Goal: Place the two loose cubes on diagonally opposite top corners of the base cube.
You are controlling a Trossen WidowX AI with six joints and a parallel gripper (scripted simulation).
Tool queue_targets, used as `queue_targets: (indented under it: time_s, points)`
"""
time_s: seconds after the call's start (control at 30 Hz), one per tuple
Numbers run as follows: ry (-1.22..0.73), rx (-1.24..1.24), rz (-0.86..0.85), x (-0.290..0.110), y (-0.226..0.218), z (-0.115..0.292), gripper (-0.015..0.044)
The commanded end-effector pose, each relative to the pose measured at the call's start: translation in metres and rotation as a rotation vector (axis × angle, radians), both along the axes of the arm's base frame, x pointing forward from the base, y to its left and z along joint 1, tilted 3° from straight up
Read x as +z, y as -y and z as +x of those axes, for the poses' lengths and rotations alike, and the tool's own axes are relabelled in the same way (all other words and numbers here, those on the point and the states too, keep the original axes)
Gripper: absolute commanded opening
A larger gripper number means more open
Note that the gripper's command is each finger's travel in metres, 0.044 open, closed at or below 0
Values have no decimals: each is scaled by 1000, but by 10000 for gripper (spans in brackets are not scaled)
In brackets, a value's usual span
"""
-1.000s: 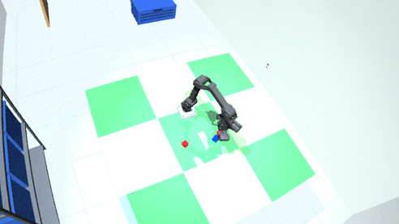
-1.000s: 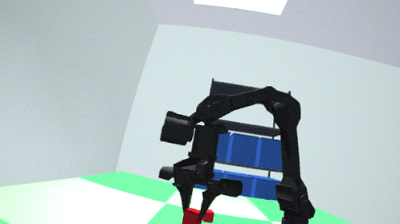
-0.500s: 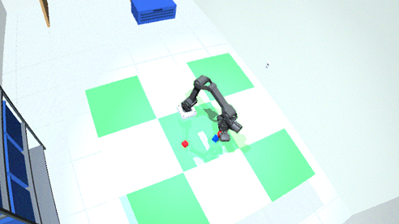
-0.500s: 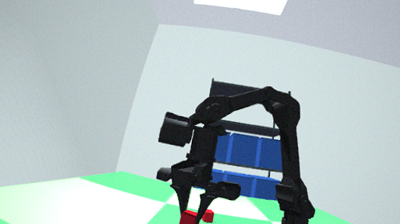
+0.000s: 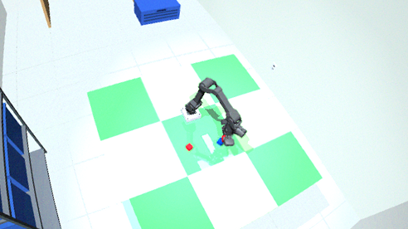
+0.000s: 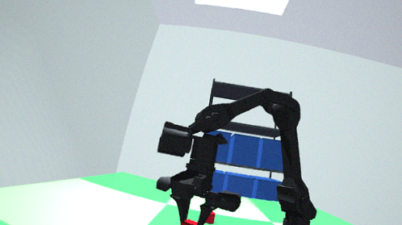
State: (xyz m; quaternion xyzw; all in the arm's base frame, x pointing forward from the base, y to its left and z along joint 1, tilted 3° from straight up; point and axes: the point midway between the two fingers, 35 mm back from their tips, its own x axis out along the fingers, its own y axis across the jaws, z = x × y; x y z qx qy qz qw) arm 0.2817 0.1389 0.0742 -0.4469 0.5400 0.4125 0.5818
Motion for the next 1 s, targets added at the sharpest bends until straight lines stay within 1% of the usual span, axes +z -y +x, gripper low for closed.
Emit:
queue_targets:
  time_s: [0.0,0.5,0.63,0.8,0.97]
  points:
    - [3,6,-5,-1,1,0,105]
    - [3,6,-5,-2,1,1,105]
    - [3,6,-5,-2,1,1,205]
    - [3,6,-5,-2,1,1,205]
    - [0,0,0,8,0,-1,205]
